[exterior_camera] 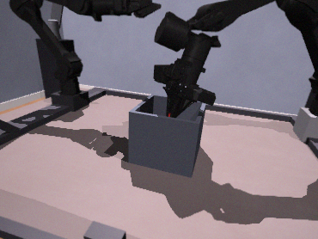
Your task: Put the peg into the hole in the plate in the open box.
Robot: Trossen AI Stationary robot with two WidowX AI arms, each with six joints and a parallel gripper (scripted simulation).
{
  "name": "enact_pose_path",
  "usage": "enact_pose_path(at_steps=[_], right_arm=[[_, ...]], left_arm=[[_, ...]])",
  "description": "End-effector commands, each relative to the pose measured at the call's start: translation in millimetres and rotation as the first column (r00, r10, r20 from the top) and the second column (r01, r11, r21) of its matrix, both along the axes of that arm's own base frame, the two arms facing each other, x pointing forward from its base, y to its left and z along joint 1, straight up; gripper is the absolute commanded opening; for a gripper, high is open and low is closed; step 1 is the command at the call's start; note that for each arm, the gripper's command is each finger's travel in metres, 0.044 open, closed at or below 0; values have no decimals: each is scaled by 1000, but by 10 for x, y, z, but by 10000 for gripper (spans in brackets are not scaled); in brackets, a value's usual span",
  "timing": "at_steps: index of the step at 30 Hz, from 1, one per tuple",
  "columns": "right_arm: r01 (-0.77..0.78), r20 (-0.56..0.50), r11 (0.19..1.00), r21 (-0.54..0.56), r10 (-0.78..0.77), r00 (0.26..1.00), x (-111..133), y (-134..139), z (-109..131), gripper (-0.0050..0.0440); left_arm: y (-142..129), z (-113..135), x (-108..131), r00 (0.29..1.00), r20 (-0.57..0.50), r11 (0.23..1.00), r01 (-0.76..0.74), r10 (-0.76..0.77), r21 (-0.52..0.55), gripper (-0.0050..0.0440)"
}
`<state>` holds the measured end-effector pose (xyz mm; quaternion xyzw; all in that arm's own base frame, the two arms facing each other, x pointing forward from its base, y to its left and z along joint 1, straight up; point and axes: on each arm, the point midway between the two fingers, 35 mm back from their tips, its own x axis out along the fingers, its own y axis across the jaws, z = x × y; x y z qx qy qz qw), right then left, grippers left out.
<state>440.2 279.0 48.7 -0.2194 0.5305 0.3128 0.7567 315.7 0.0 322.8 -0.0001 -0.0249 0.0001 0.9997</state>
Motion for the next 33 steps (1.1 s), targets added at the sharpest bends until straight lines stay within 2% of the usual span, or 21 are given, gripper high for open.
enact_pose_path(at_steps=[1,5,7,13,14,15,16,17,33], right_arm=[[6,20,1000,15,-7,1000,28,3,36,-50],[6,36,1000,25,-7,999,50,16,131,-50],[7,20,1000,15,-7,1000,30,4,-17,-50],[7,17,1000,14,-7,1000,30,3,-109,-50],[7,20,1000,16,-7,1000,33,5,-101,-50],[6,40,1000,27,-7,999,79,33,23,-50],[6,34,1000,24,-7,999,77,31,9,-50],[6,41,1000,28,-7,999,76,31,20,116],[6,44,1000,30,-7,999,77,33,43,116]], left_arm=[[4,61,-27,1000,18,1000,0,0,-2,440],[4,61,-27,1000,18,1000,0,0,-2,440],[4,61,-27,1000,18,1000,0,0,-2,440],[4,61,-27,1000,18,1000,0,0,-2,440],[4,61,-27,1000,18,1000,0,0,-2,440],[4,61,-27,1000,18,1000,0,0,-2,440],[4,61,-27,1000,18,1000,0,0,-2,440],[4,61,-27,1000,18,1000,0,0,-2,440],[4,61,-27,1000,18,1000,0,0,-2,440]])
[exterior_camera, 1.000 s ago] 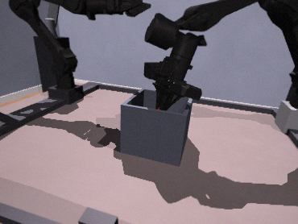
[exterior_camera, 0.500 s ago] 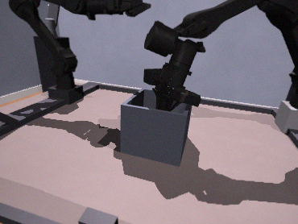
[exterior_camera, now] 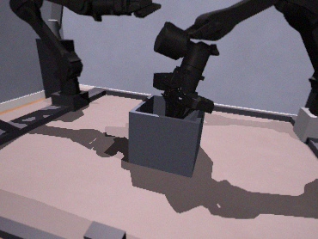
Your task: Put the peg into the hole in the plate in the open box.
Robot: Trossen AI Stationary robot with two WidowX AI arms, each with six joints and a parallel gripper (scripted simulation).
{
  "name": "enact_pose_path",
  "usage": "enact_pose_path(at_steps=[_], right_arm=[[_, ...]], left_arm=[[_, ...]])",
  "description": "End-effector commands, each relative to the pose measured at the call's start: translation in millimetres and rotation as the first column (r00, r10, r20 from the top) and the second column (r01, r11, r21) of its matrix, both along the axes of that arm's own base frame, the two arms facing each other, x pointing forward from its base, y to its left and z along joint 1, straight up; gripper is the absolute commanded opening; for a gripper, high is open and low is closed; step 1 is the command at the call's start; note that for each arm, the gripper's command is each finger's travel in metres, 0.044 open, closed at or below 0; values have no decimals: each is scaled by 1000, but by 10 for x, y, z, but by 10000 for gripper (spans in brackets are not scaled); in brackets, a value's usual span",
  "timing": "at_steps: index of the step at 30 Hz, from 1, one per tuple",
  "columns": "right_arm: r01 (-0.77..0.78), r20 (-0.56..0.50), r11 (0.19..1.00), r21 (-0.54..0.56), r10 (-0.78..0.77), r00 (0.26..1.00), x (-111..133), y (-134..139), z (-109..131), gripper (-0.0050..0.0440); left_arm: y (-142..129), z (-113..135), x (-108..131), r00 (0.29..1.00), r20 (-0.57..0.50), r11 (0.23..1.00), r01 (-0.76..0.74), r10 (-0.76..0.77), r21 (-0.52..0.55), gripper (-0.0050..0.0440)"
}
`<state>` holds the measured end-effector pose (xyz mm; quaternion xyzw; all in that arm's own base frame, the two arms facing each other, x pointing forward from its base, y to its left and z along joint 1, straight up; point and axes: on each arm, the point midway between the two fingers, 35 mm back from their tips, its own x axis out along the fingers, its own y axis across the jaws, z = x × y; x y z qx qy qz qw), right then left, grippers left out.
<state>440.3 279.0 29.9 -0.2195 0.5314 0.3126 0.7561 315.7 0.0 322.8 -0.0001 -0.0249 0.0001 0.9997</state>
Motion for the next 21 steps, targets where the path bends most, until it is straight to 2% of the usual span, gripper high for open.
enact_pose_path(at_steps=[1,9,10,14,20,21], right_arm=[[5,46,1000,31,-7,999,76,33,231,116],[5,46,1000,31,-7,999,76,33,231,116],[5,52,999,34,-7,999,74,31,335,116],[5,54,999,36,-7,999,71,31,401,116],[6,45,1000,30,-7,999,66,28,322,116],[5,52,999,35,-7,999,68,28,407,116]], left_arm=[[4,61,-27,1000,18,1000,0,0,-2,440],[4,61,-27,1000,18,1000,0,0,-2,440],[4,61,-27,1000,18,1000,0,0,-2,440],[4,61,-27,1000,18,1000,0,0,-2,440],[4,61,-27,1000,18,1000,0,0,-2,440],[4,61,-27,1000,18,1000,0,0,-2,440]])
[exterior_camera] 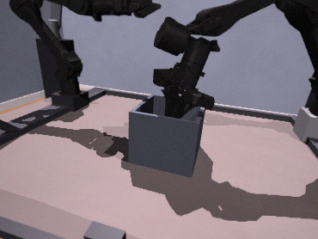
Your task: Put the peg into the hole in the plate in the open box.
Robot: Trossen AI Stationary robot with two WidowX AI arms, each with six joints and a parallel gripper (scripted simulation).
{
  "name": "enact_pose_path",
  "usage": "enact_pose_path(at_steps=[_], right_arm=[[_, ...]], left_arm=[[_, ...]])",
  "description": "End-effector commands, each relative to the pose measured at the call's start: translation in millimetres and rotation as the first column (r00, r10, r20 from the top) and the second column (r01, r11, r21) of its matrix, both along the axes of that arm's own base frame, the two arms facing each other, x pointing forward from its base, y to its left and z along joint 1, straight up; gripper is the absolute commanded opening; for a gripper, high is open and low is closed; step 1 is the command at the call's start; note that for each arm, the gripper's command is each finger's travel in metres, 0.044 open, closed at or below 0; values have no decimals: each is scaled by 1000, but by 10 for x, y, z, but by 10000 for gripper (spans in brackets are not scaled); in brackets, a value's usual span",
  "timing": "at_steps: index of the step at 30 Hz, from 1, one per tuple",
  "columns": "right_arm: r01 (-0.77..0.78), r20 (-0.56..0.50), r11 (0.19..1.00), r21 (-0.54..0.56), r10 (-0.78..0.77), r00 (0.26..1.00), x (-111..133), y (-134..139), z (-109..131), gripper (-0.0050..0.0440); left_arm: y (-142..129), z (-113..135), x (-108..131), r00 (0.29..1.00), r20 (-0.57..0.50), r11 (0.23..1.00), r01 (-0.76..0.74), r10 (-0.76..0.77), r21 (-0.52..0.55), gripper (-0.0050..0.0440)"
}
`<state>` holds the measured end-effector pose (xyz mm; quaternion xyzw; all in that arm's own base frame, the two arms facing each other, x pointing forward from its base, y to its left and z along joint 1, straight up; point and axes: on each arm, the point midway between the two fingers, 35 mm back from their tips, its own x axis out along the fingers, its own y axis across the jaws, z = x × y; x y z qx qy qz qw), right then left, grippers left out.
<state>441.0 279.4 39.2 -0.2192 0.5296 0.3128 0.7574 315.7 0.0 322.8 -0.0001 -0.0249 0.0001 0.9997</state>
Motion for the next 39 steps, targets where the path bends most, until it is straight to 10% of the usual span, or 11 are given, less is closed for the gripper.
enact_pose_path(at_steps=[1,24,39], right_arm=[[5,49,999,32,-7,999,61,24,313,116],[4,21,1000,14,-4,1000,27,6,834,116],[120,209,982,147,-149,967,160,-481,1472,116]], left_arm=[[4,61,-27,1000,18,1000,0,0,-2,440],[4,61,-27,1000,18,1000,0,0,-2,440],[4,62,-26,1000,18,1000,0,0,-1,440]])
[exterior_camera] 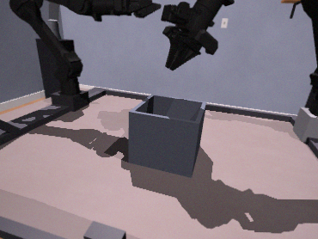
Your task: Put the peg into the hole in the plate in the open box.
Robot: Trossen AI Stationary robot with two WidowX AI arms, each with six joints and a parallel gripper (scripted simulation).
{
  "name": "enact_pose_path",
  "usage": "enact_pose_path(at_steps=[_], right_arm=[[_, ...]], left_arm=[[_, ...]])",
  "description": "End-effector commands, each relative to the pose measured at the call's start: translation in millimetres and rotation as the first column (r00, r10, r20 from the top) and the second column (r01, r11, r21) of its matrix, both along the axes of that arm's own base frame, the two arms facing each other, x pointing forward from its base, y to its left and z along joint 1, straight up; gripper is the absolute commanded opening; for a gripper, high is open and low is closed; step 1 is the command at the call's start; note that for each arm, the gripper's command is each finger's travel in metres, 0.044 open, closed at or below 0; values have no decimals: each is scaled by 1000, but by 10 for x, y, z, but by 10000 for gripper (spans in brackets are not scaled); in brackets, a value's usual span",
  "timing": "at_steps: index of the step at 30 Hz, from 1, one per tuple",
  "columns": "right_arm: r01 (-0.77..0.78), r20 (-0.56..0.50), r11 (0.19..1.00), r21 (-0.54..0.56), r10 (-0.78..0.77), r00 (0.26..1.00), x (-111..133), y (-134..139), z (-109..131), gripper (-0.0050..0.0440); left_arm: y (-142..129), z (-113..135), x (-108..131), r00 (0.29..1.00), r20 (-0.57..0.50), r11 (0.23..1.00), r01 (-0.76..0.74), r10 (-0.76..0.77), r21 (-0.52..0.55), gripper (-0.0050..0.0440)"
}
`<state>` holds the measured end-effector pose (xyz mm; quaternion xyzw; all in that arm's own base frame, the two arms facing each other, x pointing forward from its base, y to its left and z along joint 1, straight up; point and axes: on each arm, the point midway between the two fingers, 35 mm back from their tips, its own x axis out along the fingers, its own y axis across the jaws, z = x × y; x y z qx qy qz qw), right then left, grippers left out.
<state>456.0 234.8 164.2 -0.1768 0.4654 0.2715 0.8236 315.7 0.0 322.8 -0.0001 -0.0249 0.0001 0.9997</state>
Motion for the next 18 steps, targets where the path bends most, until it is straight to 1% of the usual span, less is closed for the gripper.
enact_pose_path(at_steps=[1,3,7,12,14,16,17,18], right_arm=[[26,71,999,41,-29,997,-1,-95,250,116],[51,93,997,51,-56,994,-13,-204,293,116],[101,178,989,104,-119,977,-12,-434,528,116],[144,261,976,161,-183,948,-64,-673,758,116],[144,261,976,161,-183,948,-64,-673,758,116],[160,292,970,183,-209,933,-95,-772,839,116],[148,289,972,185,-197,937,-57,-713,845,116],[159,294,970,185,-209,932,-91,-772,852,116]], left_arm=[[4,62,-26,1000,18,1000,0,0,-1,440],[3,63,-26,1000,18,1000,0,0,-1,440],[3,63,-26,1000,18,1000,0,0,-1,440],[3,63,-25,1000,18,1000,1,-1,-1,440],[3,63,-25,1000,18,1000,1,-1,-1,440],[2,63,-25,1000,18,1000,1,-1,-1,440],[2,63,-25,1000,18,1000,1,-1,-1,440],[2,63,-25,1000,18,1000,1,-1,-1,440]])
